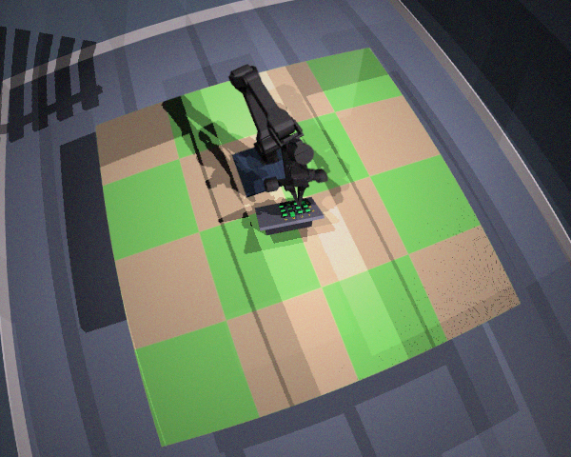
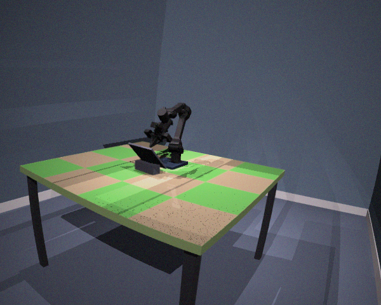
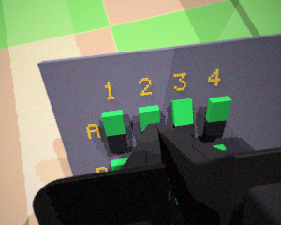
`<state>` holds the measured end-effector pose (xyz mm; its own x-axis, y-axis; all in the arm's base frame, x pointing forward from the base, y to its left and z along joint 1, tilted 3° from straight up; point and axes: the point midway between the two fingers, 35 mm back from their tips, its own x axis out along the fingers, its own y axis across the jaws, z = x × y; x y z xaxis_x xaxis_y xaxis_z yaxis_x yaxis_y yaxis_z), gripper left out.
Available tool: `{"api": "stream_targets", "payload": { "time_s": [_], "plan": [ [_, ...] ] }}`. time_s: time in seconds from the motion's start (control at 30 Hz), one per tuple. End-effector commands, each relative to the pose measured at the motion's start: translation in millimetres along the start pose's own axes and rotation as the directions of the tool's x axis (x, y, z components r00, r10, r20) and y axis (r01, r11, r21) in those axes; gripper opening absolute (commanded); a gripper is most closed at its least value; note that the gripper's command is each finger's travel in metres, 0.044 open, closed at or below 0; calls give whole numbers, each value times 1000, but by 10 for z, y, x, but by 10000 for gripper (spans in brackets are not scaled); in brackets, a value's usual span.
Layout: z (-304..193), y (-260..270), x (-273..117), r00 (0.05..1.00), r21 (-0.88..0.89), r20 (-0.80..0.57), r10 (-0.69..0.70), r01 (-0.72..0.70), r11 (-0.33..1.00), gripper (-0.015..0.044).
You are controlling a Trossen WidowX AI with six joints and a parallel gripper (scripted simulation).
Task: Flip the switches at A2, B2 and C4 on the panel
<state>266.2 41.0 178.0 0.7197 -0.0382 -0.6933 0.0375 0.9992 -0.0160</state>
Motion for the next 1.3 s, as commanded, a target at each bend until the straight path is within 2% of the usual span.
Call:
{"api": "stream_targets", "payload": {
  "time_s": [0.0,1.27],
  "plan": [
    [-3,4,76,1000,-6,-4,1,-1,1000,0],
    [-1,4,148,1000,-6,-4,1,-1,1000,0]
  ]
}}
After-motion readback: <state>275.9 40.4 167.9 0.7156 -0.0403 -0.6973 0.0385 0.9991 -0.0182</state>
